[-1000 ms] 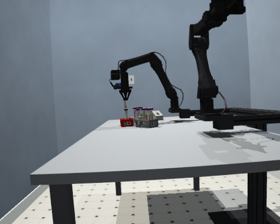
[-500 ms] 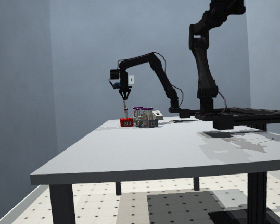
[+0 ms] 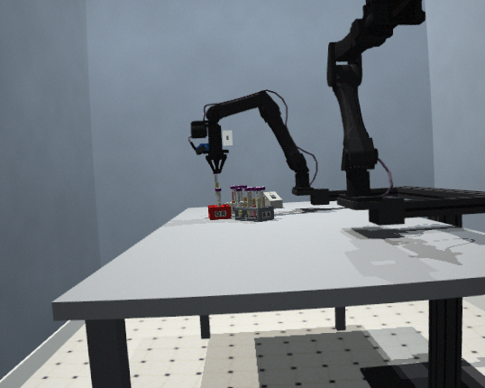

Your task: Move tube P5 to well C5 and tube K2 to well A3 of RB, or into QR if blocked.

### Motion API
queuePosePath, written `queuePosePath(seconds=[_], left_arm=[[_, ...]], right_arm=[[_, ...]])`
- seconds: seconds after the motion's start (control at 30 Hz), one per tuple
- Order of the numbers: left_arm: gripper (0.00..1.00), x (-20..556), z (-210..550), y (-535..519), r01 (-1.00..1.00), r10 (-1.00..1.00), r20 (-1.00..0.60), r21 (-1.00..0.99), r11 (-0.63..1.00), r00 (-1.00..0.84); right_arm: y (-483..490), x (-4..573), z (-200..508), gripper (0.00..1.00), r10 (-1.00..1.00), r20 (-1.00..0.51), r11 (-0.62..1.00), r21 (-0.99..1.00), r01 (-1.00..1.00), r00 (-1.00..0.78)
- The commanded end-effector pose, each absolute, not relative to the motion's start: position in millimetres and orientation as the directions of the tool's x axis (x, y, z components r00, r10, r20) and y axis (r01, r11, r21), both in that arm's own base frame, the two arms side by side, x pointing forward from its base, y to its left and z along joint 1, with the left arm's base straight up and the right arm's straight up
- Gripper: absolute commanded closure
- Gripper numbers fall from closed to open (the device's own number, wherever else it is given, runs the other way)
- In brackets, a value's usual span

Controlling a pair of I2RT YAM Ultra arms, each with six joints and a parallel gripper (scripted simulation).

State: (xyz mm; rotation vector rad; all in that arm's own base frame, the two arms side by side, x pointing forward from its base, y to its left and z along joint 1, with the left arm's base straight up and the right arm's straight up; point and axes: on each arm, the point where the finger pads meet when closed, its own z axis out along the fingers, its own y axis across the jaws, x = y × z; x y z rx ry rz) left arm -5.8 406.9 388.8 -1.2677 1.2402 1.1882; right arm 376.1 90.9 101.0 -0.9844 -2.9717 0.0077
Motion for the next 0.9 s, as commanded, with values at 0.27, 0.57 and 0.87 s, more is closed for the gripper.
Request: queuePosePath(seconds=[0.27, 0.57, 0.87], left_arm=[[1.0, -7.3, 415.9, 397.8, -1.0, 0.0, -1.0, 0.0, -0.016, 0.0], [1.0, -7.3, 415.9, 397.8, -1.0, 0.0, -1.0, 0.0, -0.016, 0.0], [1.0, -7.3, 415.9, 397.8, -1.0, 0.0, -1.0, 0.0, -0.016, 0.0]], right_arm=[[84.0, 378.5, 102.7, 1.0, 0.603, -0.011, 0.798, 0.009, 0.603, -0.797], [84.0, 378.6, 95.6, 1.0, 0.603, -0.003, 0.798, 0.0, 0.603, -0.798], [84.6, 381.1, 94.7, 1.0, 0.604, -0.009, 0.797, 0.006, 0.604, -0.797]])
